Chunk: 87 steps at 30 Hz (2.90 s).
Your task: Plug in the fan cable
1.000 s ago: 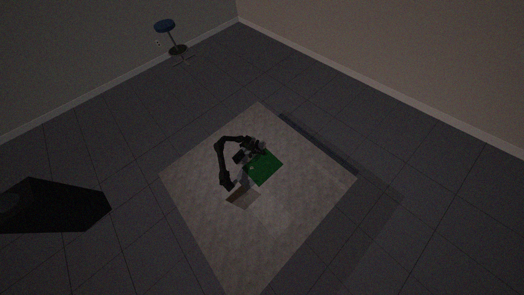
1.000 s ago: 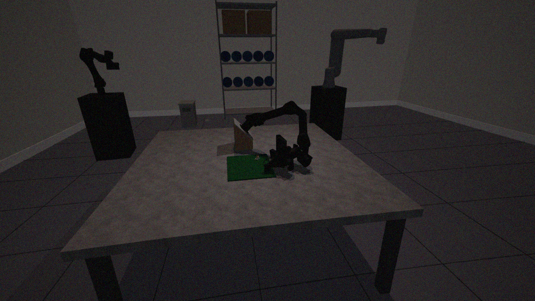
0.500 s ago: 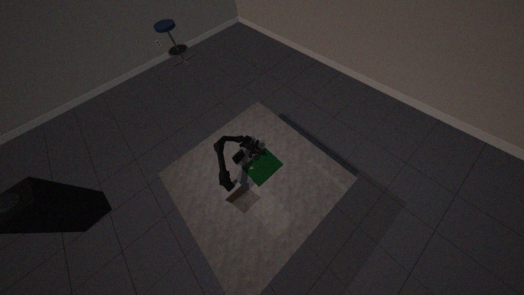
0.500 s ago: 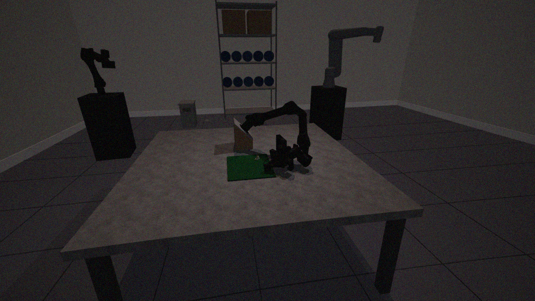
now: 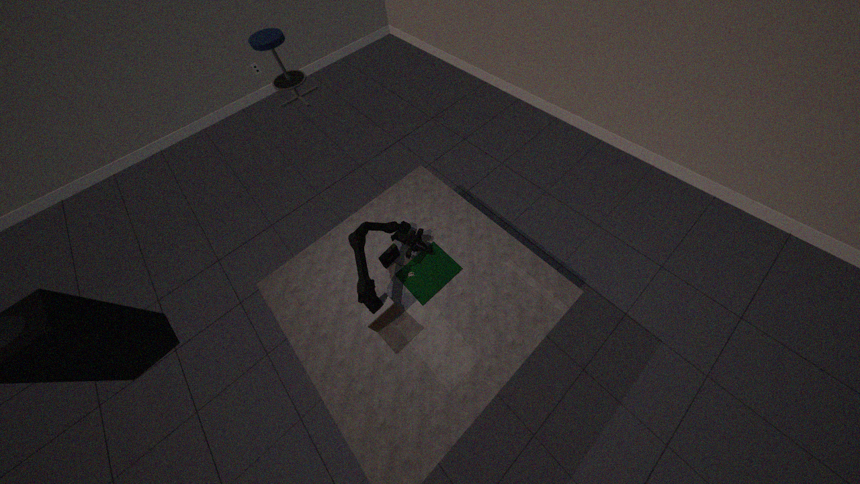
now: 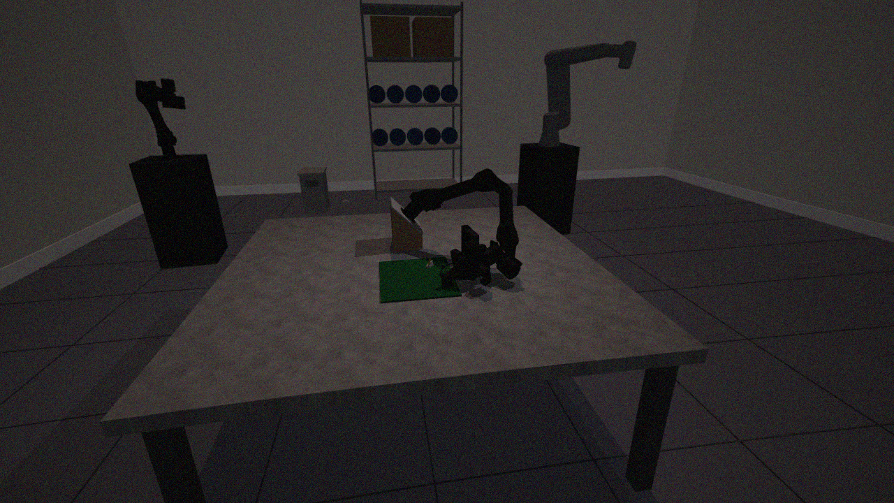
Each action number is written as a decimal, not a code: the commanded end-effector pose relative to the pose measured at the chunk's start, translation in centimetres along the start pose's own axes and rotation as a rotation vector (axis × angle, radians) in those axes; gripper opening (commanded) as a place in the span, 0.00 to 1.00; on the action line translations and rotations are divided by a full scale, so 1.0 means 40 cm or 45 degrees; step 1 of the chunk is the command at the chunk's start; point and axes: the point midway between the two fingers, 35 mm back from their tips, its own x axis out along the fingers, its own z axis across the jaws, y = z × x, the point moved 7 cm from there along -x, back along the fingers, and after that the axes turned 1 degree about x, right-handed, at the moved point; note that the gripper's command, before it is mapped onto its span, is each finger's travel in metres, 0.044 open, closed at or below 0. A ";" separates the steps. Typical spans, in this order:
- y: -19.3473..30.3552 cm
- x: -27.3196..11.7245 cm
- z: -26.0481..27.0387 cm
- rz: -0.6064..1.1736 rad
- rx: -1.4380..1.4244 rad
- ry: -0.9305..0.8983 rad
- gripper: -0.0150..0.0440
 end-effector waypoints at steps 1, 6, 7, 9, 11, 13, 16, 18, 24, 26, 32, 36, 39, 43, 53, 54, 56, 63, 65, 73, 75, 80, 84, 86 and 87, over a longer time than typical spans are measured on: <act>0.000 0.000 0.000 0.000 0.000 0.000 0.49; 0.000 0.000 0.000 0.000 0.000 0.000 0.49; 0.000 0.000 0.000 0.000 0.000 0.000 0.49; 0.000 0.000 0.000 0.000 0.000 0.000 0.49; 0.000 0.000 0.000 0.000 0.000 0.000 0.49; 0.000 0.000 0.000 0.000 0.000 0.000 0.49; 0.000 0.000 0.000 0.000 0.000 0.000 0.49; 0.000 0.000 0.000 0.000 0.000 0.000 0.49; 0.000 0.000 0.000 0.000 0.000 0.000 0.49; -0.002 -0.005 0.001 0.000 0.000 0.000 0.49; -0.017 -0.048 0.006 0.001 0.001 0.000 0.49; -0.028 -0.078 0.008 0.002 0.001 0.000 0.49; -0.036 -0.100 0.009 0.002 0.001 0.000 0.49; -0.048 -0.130 0.010 0.003 0.001 -0.001 0.49; -0.081 -0.204 0.006 0.004 0.002 -0.001 0.49; -0.084 -0.212 0.006 0.004 0.002 -0.001 0.49; -0.091 -0.227 0.004 0.004 0.002 -0.001 0.49; -0.104 -0.252 0.001 0.004 0.002 -0.002 0.49; -0.104 -0.252 0.001 0.004 0.002 -0.002 0.49; -0.104 -0.252 0.001 0.004 0.002 -0.002 0.49; -0.104 -0.252 0.001 0.004 0.002 -0.002 0.49; -0.104 -0.252 0.001 0.004 0.002 -0.002 0.49; -0.104 -0.252 0.001 0.004 0.002 -0.002 0.49; -0.104 -0.252 0.001 0.004 0.002 -0.002 0.49; -0.104 -0.252 0.001 0.004 0.002 -0.002 0.49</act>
